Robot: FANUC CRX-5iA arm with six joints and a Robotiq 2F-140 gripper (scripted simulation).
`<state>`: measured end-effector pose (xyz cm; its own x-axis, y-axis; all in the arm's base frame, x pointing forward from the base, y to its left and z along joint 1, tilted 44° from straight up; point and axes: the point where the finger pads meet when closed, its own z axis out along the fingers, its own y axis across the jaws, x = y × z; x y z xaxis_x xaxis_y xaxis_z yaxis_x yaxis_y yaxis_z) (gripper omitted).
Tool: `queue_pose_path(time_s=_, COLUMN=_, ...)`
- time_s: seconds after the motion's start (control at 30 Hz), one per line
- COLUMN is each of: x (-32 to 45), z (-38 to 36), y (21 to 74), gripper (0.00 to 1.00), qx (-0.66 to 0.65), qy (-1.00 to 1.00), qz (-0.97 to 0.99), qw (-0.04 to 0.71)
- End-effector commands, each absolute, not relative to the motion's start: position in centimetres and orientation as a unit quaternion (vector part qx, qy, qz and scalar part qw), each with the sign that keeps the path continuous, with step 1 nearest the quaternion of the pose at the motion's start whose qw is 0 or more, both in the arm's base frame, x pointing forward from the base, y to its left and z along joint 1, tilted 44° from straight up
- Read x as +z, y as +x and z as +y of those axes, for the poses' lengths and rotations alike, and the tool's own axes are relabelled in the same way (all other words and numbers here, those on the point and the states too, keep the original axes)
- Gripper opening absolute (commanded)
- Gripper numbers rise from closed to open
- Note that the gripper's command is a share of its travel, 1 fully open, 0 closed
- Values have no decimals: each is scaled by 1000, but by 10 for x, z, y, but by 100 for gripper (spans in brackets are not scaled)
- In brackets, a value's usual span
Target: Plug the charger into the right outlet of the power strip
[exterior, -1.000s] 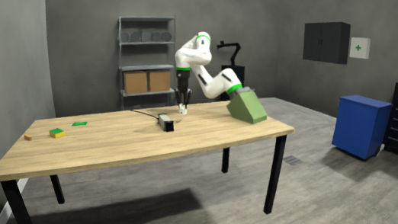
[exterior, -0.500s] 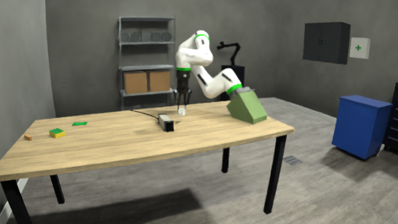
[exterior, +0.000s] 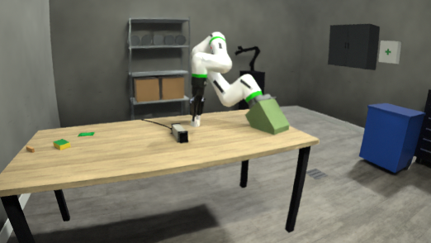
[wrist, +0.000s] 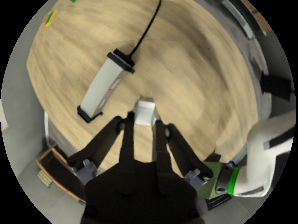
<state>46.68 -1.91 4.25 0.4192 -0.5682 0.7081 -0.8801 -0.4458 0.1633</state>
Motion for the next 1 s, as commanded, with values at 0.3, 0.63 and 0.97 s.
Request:
queue_pose_path(time_s=0.3, x=40, z=-16, y=470, gripper=10, qx=173, qy=908, qz=-168, qw=342)
queue_pose_path(time_s=0.63, x=39, z=-17, y=470, gripper=10, qx=91, qy=927, qz=-22, qw=363)
queue_pose_path(time_s=0.97, x=33, z=-23, y=471, gripper=10, qx=91, qy=927, qz=-22, qw=363)
